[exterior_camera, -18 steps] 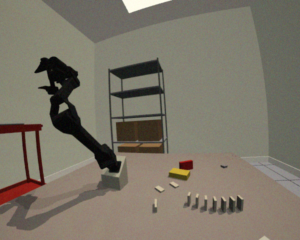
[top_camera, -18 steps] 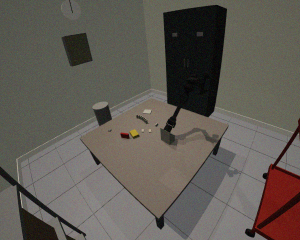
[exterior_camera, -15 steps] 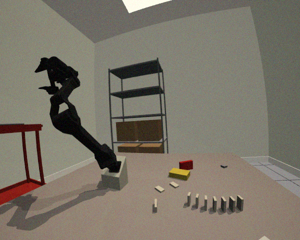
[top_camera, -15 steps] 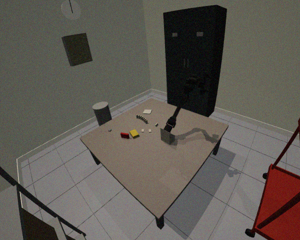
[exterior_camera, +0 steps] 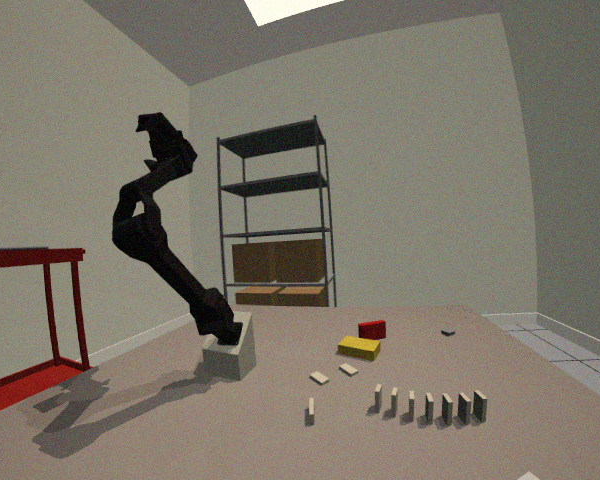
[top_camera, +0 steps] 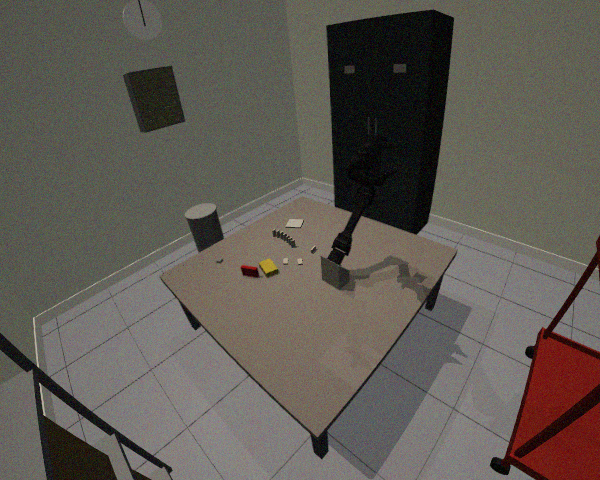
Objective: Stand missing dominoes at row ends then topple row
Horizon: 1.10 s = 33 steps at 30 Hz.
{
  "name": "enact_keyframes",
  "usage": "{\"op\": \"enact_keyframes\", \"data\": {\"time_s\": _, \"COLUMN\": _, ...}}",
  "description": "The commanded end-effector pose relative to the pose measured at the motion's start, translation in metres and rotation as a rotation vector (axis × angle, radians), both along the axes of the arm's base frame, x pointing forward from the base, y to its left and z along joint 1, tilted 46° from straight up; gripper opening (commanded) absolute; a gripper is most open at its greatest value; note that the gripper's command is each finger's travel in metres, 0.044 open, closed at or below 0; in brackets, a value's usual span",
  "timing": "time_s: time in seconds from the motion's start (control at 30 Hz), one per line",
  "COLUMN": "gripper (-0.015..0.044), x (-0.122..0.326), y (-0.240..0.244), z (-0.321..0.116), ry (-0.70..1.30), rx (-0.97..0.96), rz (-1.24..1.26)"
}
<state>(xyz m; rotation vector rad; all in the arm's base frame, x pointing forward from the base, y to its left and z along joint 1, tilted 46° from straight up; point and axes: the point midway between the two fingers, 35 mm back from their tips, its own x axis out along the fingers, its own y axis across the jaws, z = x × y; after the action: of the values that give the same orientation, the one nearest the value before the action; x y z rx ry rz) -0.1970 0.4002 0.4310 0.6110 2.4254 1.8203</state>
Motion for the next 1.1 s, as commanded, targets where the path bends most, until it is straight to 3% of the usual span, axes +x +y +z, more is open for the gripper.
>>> {"op": "enact_keyframes", "data": {"time_s": 0.0, "gripper": 0.044, "x": 0.038, "y": 0.038, "z": -0.03, "ry": -0.081, "rx": 0.056, "rz": -0.205}}
{"op": "enact_keyframes", "data": {"time_s": 0.27, "gripper": 0.044, "x": 0.136, "y": 0.095, "z": -0.106, "ry": -0.4, "rx": 0.148, "rz": -0.595}}
{"op": "enact_keyframes", "data": {"time_s": 0.53, "gripper": 0.044, "x": 0.243, "y": 0.107, "z": -0.194, "ry": -0.834, "rx": 0.129, "rz": -0.822}}
{"op": "enact_keyframes", "data": {"time_s": 0.8, "gripper": 0.044, "x": 0.344, "y": 0.071, "z": -0.281, "ry": -1.328, "rx": 0.032, "rz": -0.829}}
{"op": "enact_keyframes", "data": {"time_s": 1.07, "gripper": 0.044, "x": 0.426, "y": -0.01, "z": -0.359, "ry": -1.815, "rx": -0.098, "rz": -0.528}}
